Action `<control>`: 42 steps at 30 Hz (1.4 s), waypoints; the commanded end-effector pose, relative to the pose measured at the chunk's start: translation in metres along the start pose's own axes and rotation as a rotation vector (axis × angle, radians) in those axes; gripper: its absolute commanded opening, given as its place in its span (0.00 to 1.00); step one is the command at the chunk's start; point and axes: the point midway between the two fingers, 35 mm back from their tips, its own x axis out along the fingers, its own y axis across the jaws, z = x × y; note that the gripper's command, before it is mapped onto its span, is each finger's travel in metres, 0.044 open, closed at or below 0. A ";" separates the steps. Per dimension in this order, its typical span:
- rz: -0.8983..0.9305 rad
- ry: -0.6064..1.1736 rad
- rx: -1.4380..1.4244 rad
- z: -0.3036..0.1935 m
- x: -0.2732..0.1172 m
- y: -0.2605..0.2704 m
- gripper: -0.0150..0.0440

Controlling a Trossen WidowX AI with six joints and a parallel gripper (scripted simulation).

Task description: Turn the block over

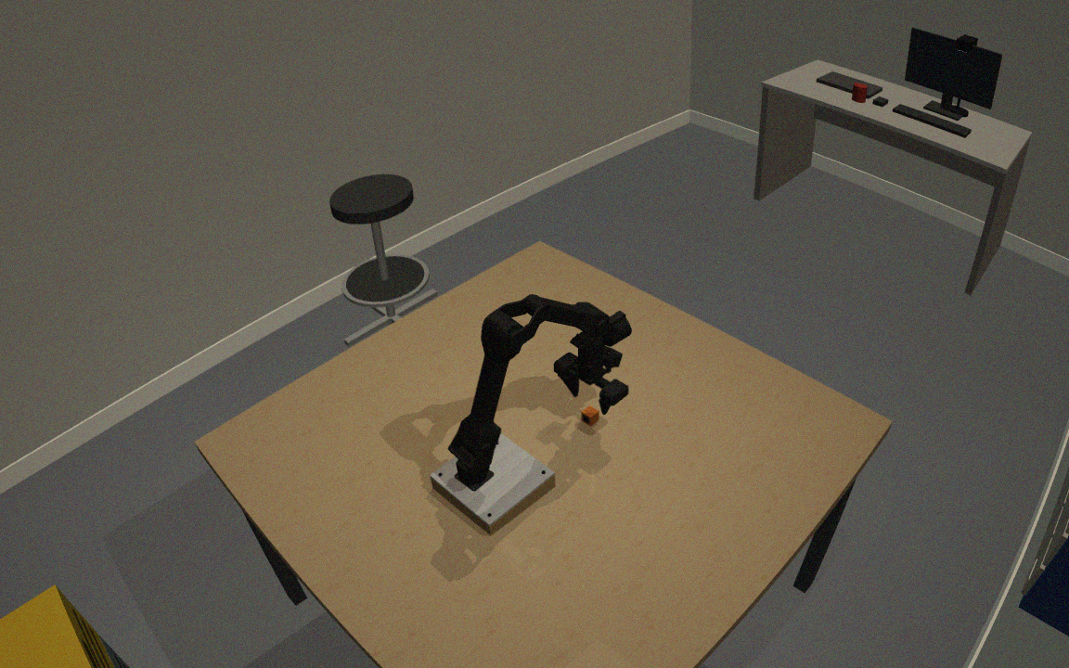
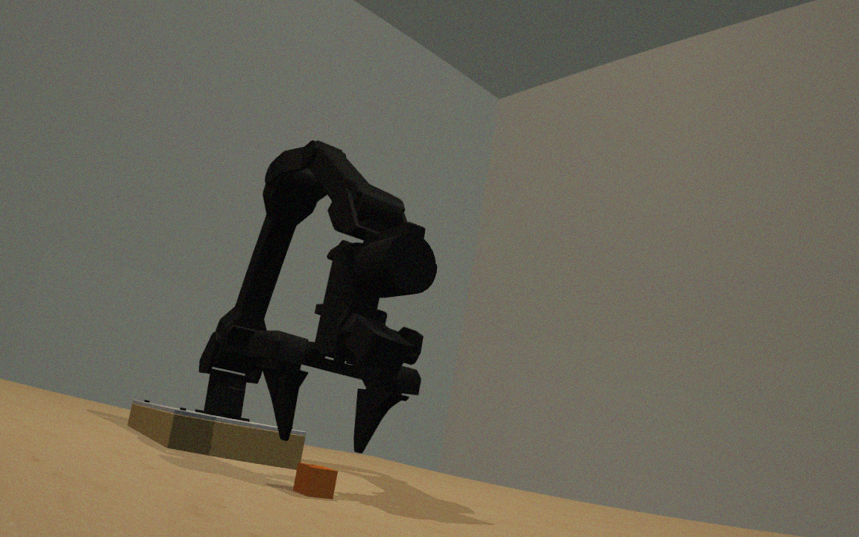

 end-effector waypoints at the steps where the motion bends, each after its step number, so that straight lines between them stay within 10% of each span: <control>1: -0.003 0.001 0.002 -0.001 0.007 0.000 1.00; 23: -0.003 0.001 0.002 -0.001 0.038 -0.001 1.00; 35: -0.003 0.001 0.002 -0.001 0.038 -0.001 0.47; 42: -0.003 0.001 0.002 -0.001 0.038 -0.001 0.39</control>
